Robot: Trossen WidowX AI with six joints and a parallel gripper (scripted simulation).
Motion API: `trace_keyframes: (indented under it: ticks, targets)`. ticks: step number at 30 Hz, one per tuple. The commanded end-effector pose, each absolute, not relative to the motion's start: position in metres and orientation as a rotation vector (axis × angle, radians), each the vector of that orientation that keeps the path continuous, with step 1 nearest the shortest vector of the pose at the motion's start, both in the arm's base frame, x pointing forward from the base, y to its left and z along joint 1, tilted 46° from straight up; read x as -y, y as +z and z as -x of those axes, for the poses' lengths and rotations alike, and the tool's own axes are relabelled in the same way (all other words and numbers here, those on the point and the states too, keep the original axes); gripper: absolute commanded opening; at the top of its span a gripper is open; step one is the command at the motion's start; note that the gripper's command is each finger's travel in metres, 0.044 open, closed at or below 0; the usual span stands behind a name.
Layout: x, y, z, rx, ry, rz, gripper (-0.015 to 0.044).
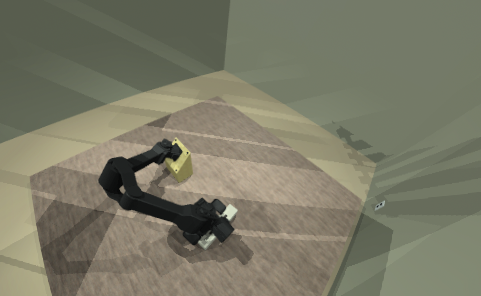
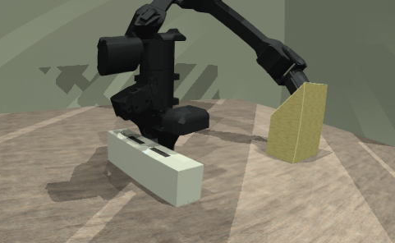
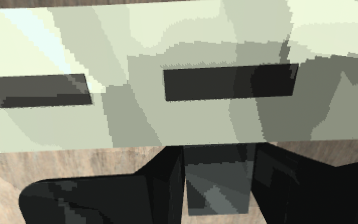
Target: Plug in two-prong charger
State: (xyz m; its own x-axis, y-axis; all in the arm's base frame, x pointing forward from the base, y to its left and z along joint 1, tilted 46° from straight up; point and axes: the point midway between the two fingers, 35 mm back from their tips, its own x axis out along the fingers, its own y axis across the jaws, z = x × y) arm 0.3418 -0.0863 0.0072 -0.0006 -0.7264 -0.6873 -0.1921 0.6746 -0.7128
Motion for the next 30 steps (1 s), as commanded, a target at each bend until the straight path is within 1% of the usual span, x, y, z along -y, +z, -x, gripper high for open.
trace_keyframes:
  ticks: [1,30]
  targets:
    - [0.0837,0.0095,-0.3527,-1.517,-0.499,0.767,0.0]
    - [0.0831,0.011,-0.3494,-1.518,-0.499,0.768,0.0]
